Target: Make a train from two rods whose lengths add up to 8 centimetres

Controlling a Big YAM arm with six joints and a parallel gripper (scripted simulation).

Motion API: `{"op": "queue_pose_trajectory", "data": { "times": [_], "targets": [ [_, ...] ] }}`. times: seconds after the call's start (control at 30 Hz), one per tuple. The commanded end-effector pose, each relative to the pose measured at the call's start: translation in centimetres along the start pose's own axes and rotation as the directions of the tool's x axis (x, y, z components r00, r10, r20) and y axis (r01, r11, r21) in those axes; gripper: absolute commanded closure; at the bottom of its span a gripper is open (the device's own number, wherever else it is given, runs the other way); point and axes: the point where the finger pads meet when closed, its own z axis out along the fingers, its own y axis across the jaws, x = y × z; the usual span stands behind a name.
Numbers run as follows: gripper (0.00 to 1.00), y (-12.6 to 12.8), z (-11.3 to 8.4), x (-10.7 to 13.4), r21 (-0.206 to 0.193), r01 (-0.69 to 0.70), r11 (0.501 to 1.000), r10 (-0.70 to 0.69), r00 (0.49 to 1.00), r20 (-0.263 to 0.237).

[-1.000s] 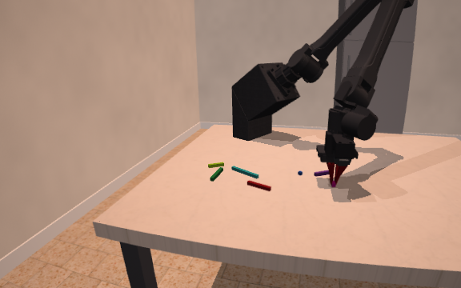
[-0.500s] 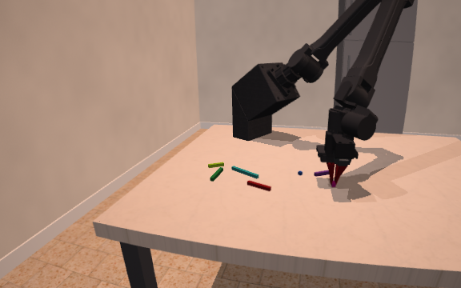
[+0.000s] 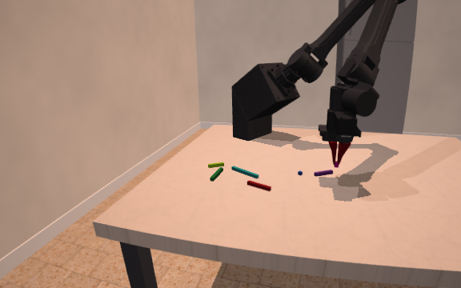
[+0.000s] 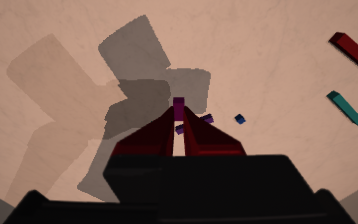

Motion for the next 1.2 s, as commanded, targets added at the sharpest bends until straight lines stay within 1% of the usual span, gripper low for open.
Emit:
{"op": "queue_pose_trajectory", "data": {
  "times": [0.0,0.03,0.1,0.13,0.23,0.3,0.37,0.43,0.57,0.6,0.67,0.7,0.8,0.93,0.97,1.0,1.07,1.1,1.13,1.17],
  "targets": [
    [0.96,0.7,-3.3,-1.7,0.007,0.047,0.999,-0.048,0.998,0.044],
    [0.96,0.7,-3.8,-1.7,0.007,0.048,0.999,-0.048,0.998,0.044],
    [0.96,0.7,-3.8,-1.7,0.007,0.048,0.999,-0.048,0.998,0.044],
    [0.96,-1.0,-3.2,-0.1,0.022,0.008,1.0,-0.008,1.0,0.002],
    [0.96,0.2,-4.9,-0.8,0.012,0.037,0.999,-0.037,0.999,0.031],
    [0.96,0.4,-5.1,-1.1,0.011,0.041,0.999,-0.041,0.999,0.035],
    [0.96,0.7,-4.9,-0.9,0.007,0.047,0.999,-0.048,0.998,0.027],
    [0.96,0.4,-4.4,-0.9,0.007,0.046,0.999,-0.046,0.999,0.021],
    [0.96,0.3,-4.4,-0.9,0.008,0.043,0.999,-0.044,0.999,0.02],
    [0.96,-0.3,-4.3,-0.8,0.013,0.037,0.999,-0.038,0.999,0.019],
    [0.96,-0.3,-4.3,-0.8,0.013,0.037,0.999,-0.038,0.999,0.019],
    [0.96,-1.0,-4.2,-0.6,0.017,0.036,0.999,-0.036,0.999,0.018],
    [0.96,-2.7,-4.0,-0.2,0.023,0.094,0.995,-0.094,0.996,0.012],
    [0.96,-6.9,-3.8,0.9,0.03,0.252,0.967,-0.252,0.968,-0.001],
    [0.96,-6.9,-3.8,0.9,0.03,0.252,0.967,-0.252,0.968,-0.001],
    [0.96,-8.1,-3.8,1.3,0.03,0.3,0.953,-0.3,0.954,-0.004],
    [0.96,-8.1,-3.8,1.4,0.03,0.297,0.954,-0.297,0.955,-0.007],
    [0.96,-7.5,-3.2,1.8,0.013,0.308,0.951,-0.308,0.951,-0.023],
    [0.96,-6.1,-4.0,0.2,0.016,0.349,0.937,-0.349,0.937,0.012],
    [0.96,-6.1,-4.0,0.1,0.016,0.349,0.937,-0.35,0.937,0.012]
  ]
}}
